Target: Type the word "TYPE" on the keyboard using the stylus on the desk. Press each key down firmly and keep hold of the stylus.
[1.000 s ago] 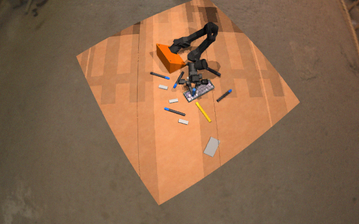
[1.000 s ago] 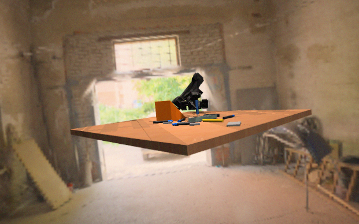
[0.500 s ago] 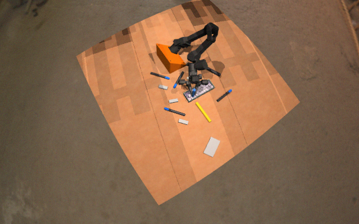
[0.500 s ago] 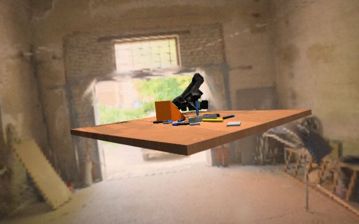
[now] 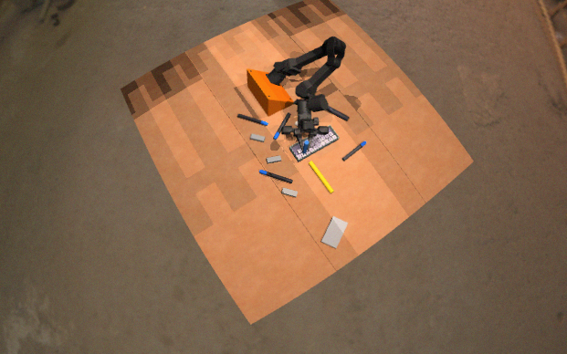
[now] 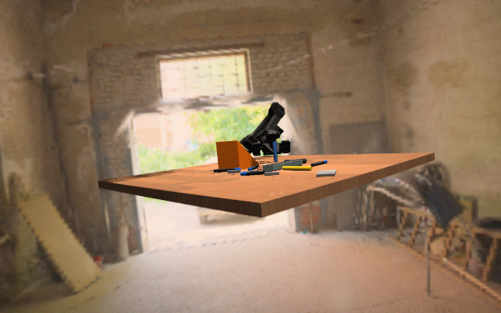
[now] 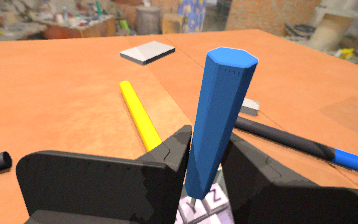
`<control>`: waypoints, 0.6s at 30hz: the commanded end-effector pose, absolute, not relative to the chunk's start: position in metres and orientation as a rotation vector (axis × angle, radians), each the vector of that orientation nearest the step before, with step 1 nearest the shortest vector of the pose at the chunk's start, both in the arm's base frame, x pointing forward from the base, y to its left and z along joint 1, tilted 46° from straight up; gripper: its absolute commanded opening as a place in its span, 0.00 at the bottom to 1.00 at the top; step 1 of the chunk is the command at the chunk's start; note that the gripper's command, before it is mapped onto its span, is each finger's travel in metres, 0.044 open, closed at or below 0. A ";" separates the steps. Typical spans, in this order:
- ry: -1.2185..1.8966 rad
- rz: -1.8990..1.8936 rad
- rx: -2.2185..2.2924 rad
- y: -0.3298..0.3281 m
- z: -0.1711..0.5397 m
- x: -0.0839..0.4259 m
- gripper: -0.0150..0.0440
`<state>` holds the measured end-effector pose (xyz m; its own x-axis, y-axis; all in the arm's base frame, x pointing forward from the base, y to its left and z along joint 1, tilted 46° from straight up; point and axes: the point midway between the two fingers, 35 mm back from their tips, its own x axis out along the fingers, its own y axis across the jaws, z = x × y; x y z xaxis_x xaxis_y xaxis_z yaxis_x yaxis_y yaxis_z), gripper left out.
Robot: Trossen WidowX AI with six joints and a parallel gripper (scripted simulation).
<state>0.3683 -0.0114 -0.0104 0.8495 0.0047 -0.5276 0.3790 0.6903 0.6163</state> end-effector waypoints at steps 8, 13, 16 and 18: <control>0.531 -0.225 0.789 -0.019 -0.004 0.370 0.39; 0.531 -0.225 0.788 -0.034 0.010 0.372 0.39; 0.530 -0.225 0.788 -0.038 0.015 0.372 0.39; 0.530 -0.225 0.788 -0.038 0.015 0.372 0.39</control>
<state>0.3720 -0.0368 0.0108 0.8469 -0.0080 -0.5317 0.3915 0.6860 0.6133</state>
